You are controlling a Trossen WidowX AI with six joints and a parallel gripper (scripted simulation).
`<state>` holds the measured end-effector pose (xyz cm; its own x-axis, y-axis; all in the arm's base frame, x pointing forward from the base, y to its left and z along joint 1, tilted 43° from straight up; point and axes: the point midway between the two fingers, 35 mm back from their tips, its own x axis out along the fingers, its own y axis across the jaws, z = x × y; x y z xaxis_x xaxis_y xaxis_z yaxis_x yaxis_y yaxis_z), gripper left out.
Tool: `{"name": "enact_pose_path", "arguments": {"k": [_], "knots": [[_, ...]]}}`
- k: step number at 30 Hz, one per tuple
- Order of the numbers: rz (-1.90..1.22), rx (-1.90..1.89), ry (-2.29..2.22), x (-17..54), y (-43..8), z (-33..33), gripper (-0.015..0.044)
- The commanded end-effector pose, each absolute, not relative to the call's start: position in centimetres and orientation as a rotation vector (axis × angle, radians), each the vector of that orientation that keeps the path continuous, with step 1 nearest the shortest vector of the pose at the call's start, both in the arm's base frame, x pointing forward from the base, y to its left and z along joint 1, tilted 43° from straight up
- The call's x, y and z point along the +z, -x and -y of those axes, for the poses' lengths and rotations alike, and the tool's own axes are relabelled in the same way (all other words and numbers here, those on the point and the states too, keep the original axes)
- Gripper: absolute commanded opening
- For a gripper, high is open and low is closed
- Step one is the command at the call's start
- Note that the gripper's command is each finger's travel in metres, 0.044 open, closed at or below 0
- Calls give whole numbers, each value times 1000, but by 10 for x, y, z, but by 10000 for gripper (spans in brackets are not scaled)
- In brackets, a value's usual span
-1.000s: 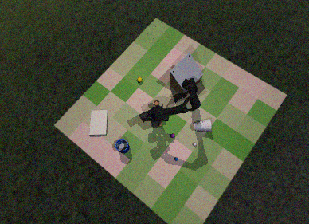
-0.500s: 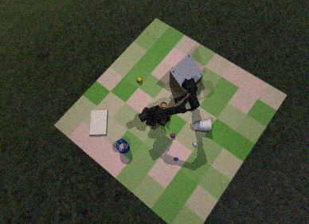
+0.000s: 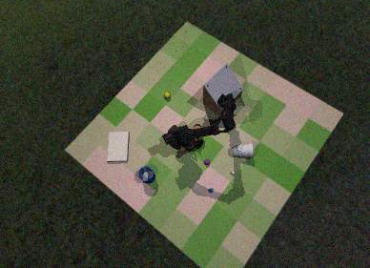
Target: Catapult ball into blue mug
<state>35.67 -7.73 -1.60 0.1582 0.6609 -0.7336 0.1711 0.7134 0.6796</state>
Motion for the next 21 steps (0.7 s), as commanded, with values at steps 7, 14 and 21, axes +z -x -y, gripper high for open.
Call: {"name": "enact_pose_path", "arguments": {"k": [7,14,21], "knots": [[-1393,389,-751,-25,-362,74,0],[-1393,389,-751,-34,-364,66,0],[-1393,389,-751,-43,-366,59,0]]}}
